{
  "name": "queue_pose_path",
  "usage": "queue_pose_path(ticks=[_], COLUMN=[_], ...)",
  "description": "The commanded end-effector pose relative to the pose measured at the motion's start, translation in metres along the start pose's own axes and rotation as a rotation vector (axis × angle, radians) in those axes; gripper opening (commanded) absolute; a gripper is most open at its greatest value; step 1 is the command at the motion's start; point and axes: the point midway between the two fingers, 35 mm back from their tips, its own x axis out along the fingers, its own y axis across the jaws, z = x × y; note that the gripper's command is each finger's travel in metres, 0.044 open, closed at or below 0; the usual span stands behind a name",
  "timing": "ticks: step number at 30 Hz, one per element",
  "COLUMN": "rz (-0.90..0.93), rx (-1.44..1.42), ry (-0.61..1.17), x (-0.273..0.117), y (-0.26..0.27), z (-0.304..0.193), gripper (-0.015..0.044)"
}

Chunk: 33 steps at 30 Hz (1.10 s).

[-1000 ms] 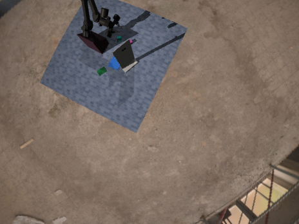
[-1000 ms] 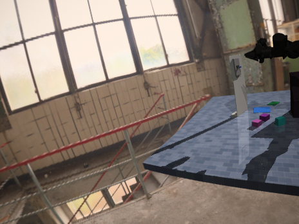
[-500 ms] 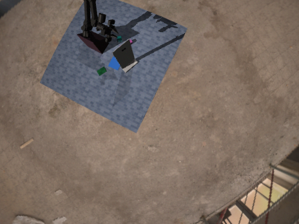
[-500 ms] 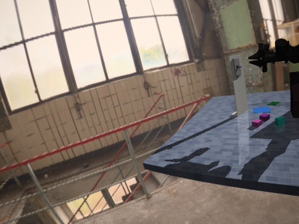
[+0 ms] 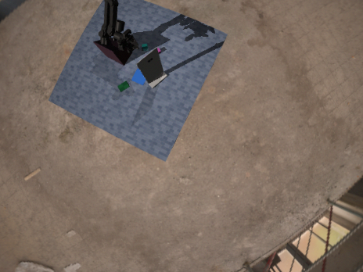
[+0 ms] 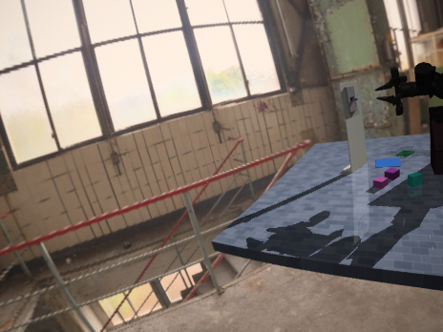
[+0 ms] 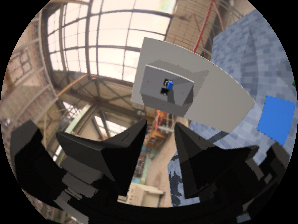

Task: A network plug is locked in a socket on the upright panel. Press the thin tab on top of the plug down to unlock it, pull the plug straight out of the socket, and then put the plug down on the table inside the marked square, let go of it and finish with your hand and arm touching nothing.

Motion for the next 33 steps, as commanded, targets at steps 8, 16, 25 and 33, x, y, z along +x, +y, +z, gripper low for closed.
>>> queue_pose_path(ticks=[8,16,25,33], rz=[-0.014,-0.013,-0.012,-0.011], rx=[0.208,0.207,0.207,0.207], ry=[-0.006,-0.005,-0.004,-0.003], x=[-0.012,0.006,0.037,0.047], y=[-0.011,-0.010,-0.013,-0.014], z=[0.007,0.011,0.020,0.023], gripper=[0.0156,0.0156,0.0156,0.0156])
